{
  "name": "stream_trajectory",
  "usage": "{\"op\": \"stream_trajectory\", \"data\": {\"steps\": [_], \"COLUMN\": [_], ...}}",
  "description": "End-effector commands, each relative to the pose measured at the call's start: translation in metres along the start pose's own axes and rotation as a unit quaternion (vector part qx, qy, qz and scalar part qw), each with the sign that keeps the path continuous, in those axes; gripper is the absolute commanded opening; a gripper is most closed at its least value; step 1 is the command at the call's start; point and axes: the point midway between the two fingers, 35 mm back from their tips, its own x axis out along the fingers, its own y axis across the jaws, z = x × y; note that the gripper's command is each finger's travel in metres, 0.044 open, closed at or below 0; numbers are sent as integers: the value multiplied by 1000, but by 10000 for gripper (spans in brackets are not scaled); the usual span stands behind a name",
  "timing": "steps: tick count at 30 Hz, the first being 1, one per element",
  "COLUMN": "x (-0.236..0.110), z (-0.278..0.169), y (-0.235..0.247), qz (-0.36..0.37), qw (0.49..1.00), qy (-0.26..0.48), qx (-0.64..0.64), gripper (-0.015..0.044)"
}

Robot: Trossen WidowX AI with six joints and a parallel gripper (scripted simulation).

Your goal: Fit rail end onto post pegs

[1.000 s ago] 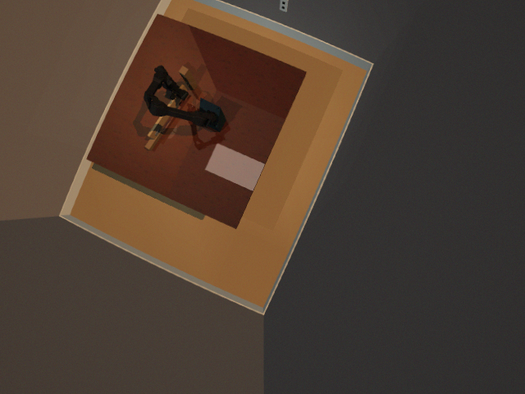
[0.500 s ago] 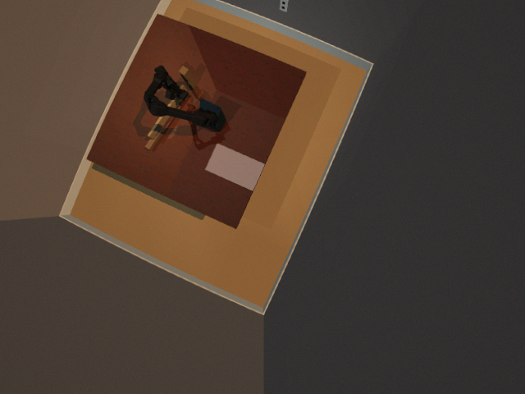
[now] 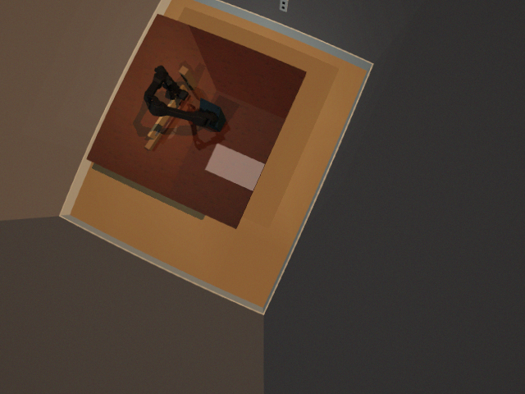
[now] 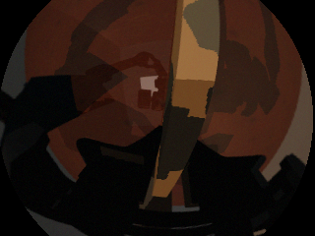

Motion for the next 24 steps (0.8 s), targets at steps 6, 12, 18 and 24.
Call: {"op": "stream_trajectory", "data": {"steps": [6, 12, 18, 24], "x": [-1, -1, 0, 0], "z": [-2, -1, 1, 2], "y": [0, 0, 0, 0], "qz": [-3, -3, -3, -3], "qw": [1000, 1000, 1000, 1000], "qy": [0, 0, 0, 0], "qx": [0, 0, 0, 0], "gripper": [0, 0, 0, 0]}}
